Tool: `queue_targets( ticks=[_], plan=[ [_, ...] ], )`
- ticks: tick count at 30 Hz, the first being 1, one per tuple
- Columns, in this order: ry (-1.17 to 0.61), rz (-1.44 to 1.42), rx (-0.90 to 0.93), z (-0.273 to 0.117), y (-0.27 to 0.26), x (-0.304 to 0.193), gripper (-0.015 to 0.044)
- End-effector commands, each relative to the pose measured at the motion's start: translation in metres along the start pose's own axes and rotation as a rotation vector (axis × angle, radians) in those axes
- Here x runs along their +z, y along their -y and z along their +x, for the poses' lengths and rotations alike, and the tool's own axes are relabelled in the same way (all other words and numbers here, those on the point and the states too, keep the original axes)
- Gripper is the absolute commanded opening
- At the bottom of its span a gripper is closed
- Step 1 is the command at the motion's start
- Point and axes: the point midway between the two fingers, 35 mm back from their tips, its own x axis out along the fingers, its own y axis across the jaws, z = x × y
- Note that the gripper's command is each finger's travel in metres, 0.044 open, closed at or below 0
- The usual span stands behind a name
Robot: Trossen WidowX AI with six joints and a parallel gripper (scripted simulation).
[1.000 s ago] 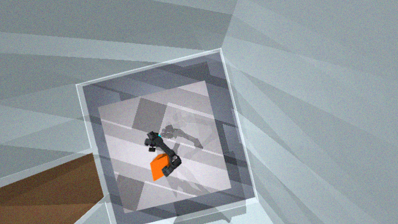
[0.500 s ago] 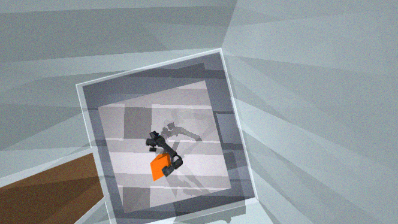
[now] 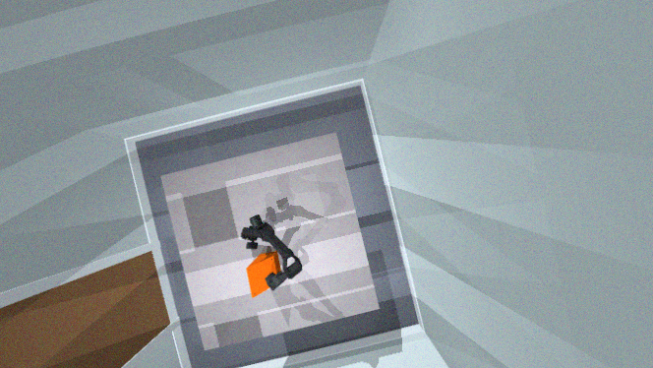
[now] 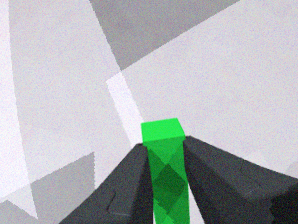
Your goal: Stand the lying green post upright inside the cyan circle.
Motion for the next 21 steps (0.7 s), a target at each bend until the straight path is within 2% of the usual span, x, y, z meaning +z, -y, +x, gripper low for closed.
queue_targets(
  ticks=[1,21],
  plan=[
    [0.035,-0.01,0.001,-0.0019,-0.0017,-0.0004,0.0023],
    [0.184,-0.039,-0.004,-0.0051,-0.0002,-0.0007,0.0023]
  ],
)
